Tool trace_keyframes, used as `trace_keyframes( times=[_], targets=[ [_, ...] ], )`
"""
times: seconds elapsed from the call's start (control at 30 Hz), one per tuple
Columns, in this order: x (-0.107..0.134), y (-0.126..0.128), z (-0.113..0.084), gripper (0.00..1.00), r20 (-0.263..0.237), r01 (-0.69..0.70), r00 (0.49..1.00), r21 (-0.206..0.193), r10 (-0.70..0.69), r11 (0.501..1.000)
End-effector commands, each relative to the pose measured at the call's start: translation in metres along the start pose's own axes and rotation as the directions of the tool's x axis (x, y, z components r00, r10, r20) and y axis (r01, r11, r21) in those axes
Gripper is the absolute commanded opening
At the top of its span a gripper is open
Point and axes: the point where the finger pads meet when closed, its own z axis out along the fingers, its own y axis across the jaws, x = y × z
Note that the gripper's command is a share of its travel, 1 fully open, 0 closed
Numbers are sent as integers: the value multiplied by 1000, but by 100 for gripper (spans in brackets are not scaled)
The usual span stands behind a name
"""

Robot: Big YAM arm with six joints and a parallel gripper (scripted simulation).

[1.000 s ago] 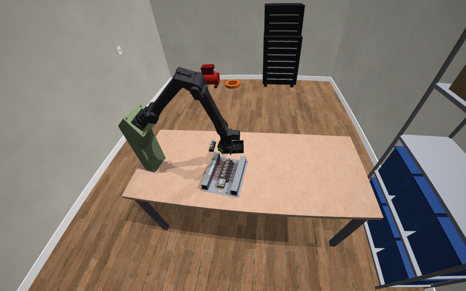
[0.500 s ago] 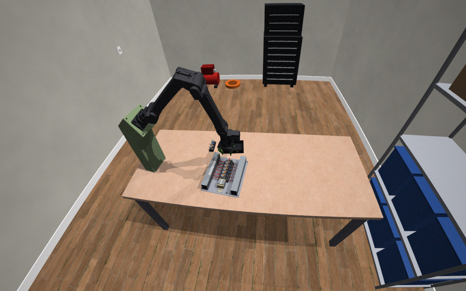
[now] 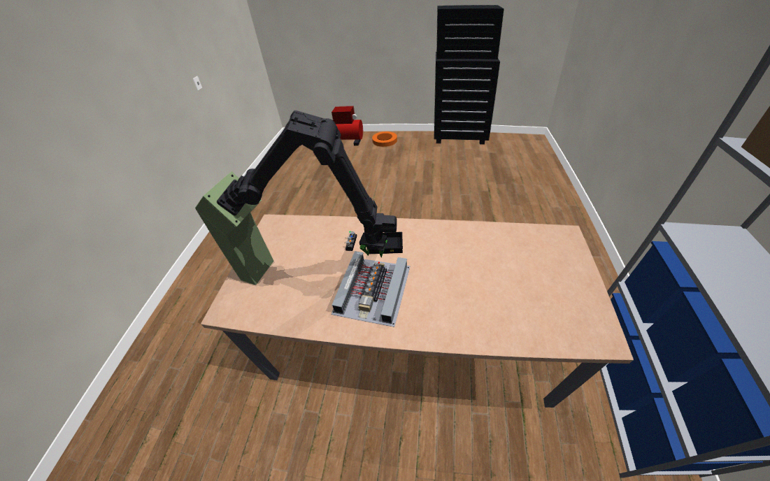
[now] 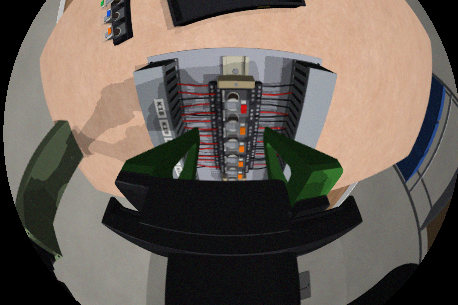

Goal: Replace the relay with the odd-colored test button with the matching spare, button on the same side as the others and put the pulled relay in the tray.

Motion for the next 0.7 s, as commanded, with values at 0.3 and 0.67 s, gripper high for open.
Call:
trace_keyframes(
  times=[0.3,0.67],
  targets=[
    [-1,-26,-20,59,9,-10,1000,40,10,999],
    [-3,-27,-19,59,12,-11,1000,44,11,999]
  ],
)
